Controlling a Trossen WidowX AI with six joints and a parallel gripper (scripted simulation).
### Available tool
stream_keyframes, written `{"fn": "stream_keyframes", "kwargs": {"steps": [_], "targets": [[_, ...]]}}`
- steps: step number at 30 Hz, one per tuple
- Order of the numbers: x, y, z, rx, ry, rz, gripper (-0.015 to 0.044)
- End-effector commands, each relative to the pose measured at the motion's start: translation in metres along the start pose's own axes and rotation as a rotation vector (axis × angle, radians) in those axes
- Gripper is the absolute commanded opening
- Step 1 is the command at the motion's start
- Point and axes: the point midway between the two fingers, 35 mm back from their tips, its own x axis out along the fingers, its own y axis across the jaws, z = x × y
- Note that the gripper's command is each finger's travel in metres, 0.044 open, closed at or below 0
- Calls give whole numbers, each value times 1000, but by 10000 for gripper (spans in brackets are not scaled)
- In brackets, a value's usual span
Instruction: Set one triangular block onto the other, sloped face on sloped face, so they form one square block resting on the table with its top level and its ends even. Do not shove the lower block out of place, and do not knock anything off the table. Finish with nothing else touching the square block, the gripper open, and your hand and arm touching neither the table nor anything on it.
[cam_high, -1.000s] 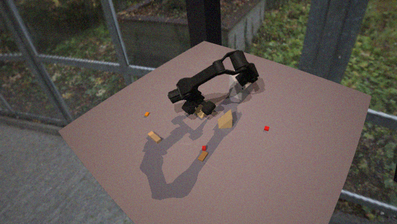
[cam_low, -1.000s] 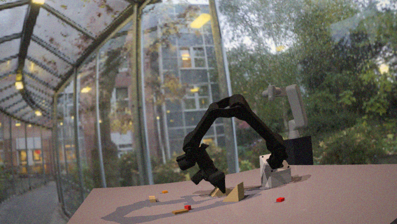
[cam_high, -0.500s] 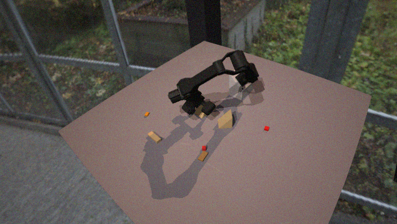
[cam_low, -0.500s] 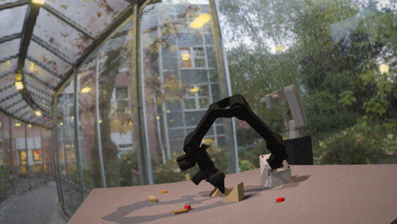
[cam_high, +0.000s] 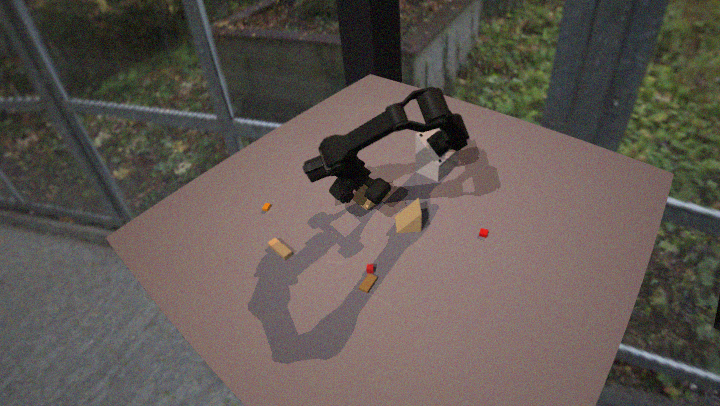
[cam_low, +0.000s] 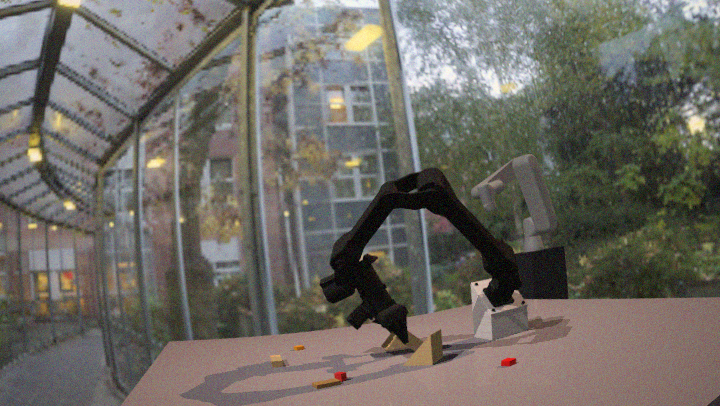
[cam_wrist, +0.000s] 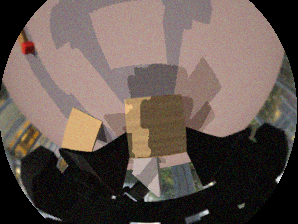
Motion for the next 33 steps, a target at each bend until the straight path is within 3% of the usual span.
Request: {"fn": "stream_keyframes", "kwargs": {"steps": [1,13,33], "targets": [[-27,-1,-5,-8,-23,-14,0],[-77,0,-31,-7,-21,-14,0],[-73,0,-31,-24,-16,-4,0]]}}
